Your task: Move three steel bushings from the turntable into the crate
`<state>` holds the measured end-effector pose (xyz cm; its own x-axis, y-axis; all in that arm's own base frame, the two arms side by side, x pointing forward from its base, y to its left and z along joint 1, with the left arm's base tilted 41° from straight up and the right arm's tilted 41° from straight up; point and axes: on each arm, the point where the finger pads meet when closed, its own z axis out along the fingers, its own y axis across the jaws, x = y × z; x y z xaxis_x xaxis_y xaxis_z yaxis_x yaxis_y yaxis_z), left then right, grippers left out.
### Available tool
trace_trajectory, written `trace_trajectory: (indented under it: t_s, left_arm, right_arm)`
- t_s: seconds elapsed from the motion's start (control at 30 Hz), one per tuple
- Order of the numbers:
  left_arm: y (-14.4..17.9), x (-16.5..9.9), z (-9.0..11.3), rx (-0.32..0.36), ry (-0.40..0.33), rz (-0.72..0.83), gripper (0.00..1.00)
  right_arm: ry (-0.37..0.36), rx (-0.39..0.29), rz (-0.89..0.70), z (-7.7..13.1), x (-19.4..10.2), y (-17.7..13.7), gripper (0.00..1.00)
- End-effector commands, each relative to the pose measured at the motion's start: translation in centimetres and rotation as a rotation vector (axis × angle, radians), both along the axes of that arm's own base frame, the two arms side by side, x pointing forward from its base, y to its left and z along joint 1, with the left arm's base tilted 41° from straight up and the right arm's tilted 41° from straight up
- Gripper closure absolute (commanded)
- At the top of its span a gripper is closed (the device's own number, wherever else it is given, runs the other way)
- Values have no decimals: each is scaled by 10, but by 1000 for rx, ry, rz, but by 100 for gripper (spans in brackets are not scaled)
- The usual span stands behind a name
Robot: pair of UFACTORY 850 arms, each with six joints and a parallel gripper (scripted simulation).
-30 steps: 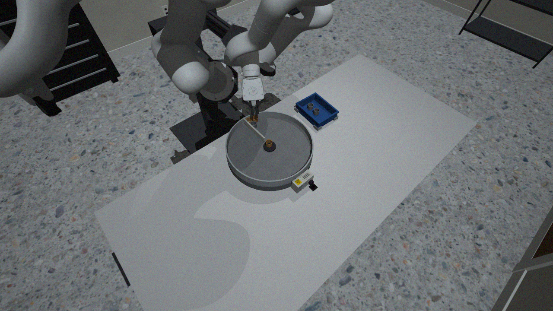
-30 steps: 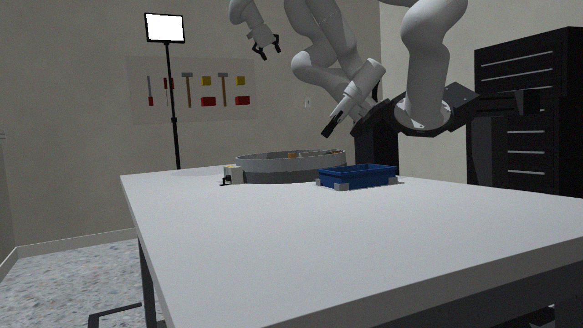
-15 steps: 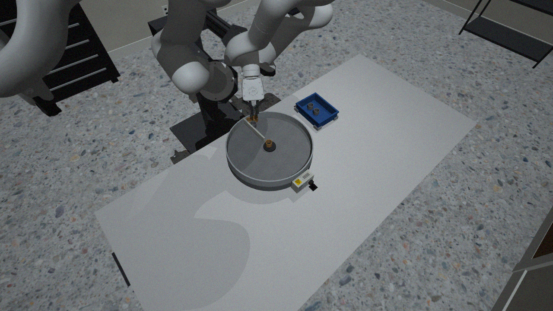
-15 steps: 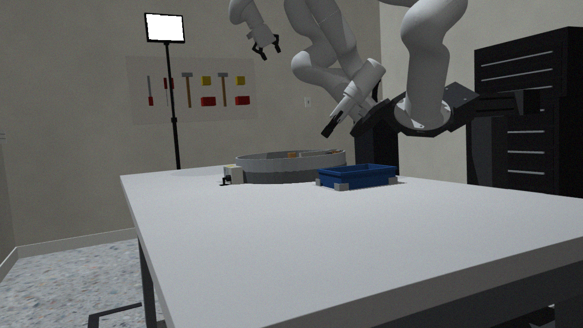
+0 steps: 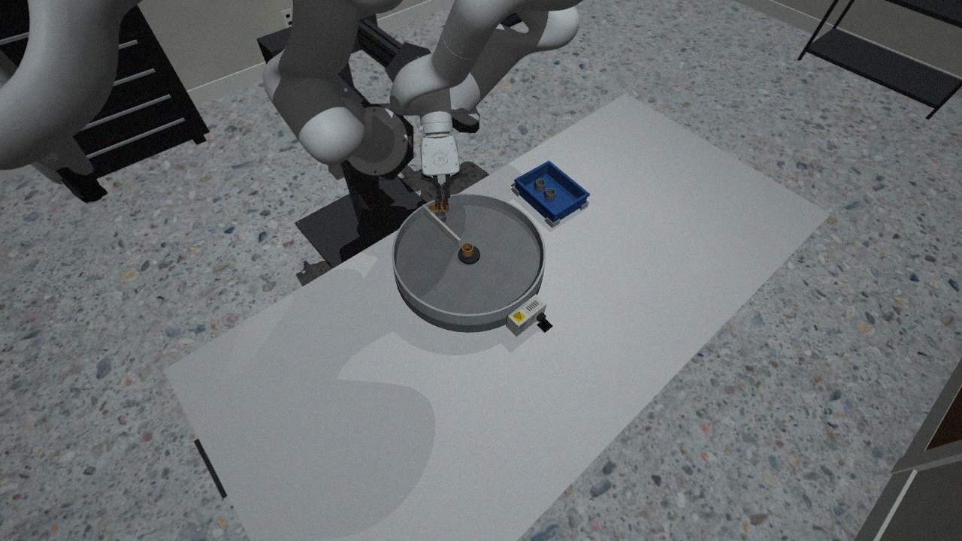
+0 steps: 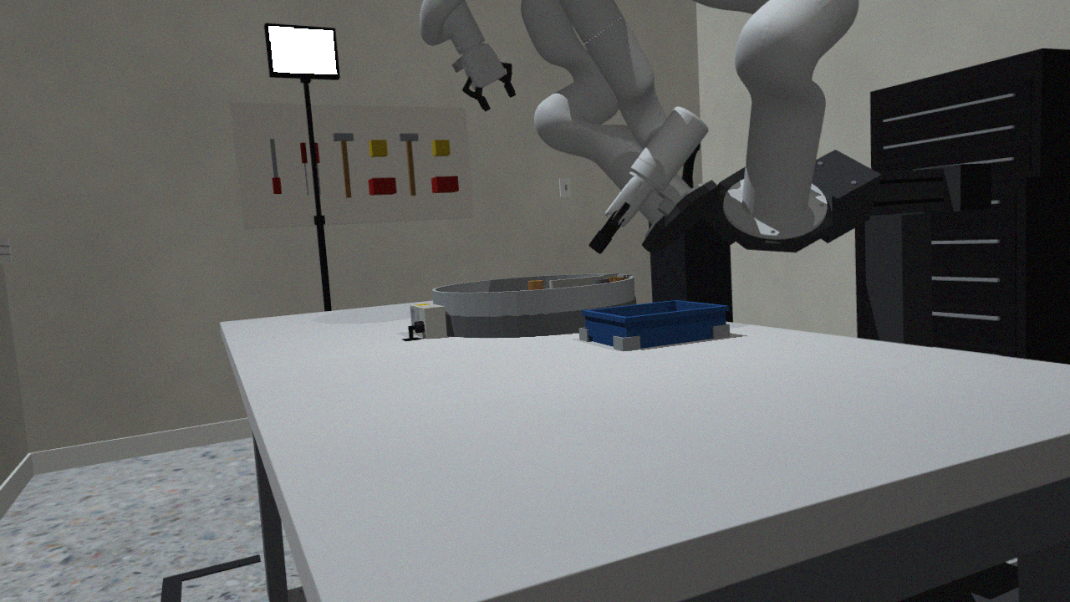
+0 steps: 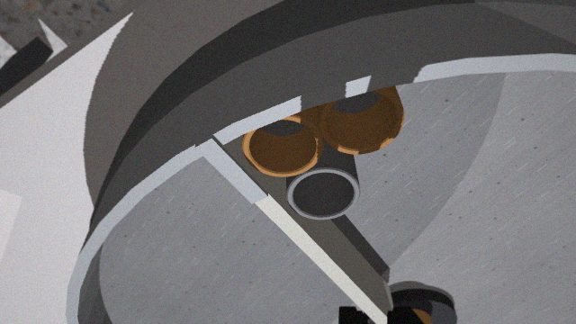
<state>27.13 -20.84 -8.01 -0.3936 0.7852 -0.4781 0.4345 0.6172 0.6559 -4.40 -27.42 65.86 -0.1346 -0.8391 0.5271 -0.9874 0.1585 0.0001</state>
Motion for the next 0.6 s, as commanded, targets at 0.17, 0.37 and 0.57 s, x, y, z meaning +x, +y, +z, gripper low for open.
trace_trajectory:
  t_s: [0.17,0.37,0.57]
  left_arm:
    - [0,0,0,20,21,14,89]
    - [0,0,-1,43,48,30,89]
    - [0,0,-2,96,106,65,89]
  right_arm:
    - [0,-2,0,1,0,0,0]
    - [0,-2,0,1,0,0,0]
    - [0,-2,0,1,0,0,0]
